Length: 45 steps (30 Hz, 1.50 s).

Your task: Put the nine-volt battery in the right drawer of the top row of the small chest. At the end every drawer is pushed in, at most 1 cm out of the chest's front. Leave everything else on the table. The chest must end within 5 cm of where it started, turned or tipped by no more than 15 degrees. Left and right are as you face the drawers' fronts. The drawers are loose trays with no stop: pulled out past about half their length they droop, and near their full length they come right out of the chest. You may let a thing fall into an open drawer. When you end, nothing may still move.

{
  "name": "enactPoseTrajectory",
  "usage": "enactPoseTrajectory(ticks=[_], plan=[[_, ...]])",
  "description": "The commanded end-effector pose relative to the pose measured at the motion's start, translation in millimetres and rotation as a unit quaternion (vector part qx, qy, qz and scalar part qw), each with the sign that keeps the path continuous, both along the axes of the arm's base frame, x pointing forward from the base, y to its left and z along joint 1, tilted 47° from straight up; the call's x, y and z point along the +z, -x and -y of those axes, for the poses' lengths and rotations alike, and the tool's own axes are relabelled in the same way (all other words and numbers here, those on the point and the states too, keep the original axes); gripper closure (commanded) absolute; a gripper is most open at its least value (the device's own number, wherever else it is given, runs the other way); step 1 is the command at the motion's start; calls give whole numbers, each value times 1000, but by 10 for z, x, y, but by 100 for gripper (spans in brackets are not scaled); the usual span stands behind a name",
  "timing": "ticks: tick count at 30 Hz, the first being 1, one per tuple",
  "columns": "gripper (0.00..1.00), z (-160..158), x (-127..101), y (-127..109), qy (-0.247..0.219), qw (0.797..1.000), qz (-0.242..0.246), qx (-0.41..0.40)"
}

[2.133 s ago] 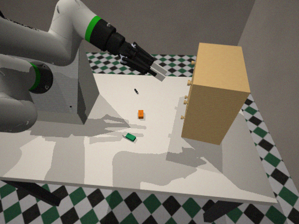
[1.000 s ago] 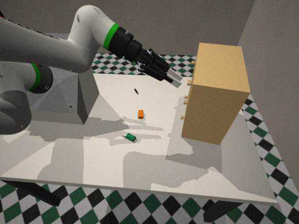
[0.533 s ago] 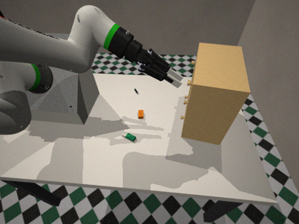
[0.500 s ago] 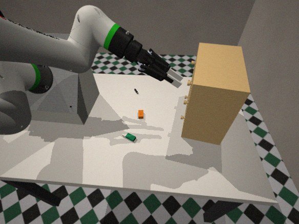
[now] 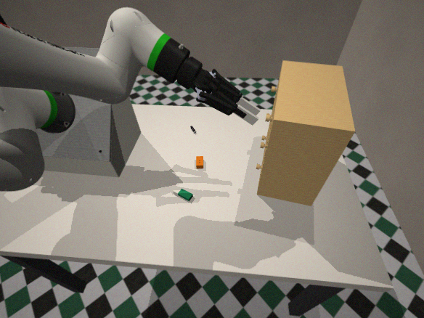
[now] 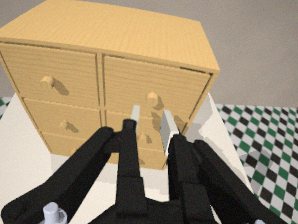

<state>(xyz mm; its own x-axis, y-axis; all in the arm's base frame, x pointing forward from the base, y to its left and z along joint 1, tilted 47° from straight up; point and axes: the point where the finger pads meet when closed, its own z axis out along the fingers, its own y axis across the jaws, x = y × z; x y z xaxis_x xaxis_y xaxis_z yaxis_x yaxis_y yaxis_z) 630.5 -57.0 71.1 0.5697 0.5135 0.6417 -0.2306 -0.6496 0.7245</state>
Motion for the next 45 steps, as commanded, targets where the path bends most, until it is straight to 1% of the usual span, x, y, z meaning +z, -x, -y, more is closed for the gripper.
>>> enactPoseTrajectory(ticks=[1,6,18,26,45], plan=[[80,1,3,-18,0,1000,0,0],[80,9,6,-50,0,1000,0,0],[80,55,27,-246,0,1000,0,0],[80,71,34,-312,0,1000,0,0],[80,75,36,-330,0,1000,0,0]])
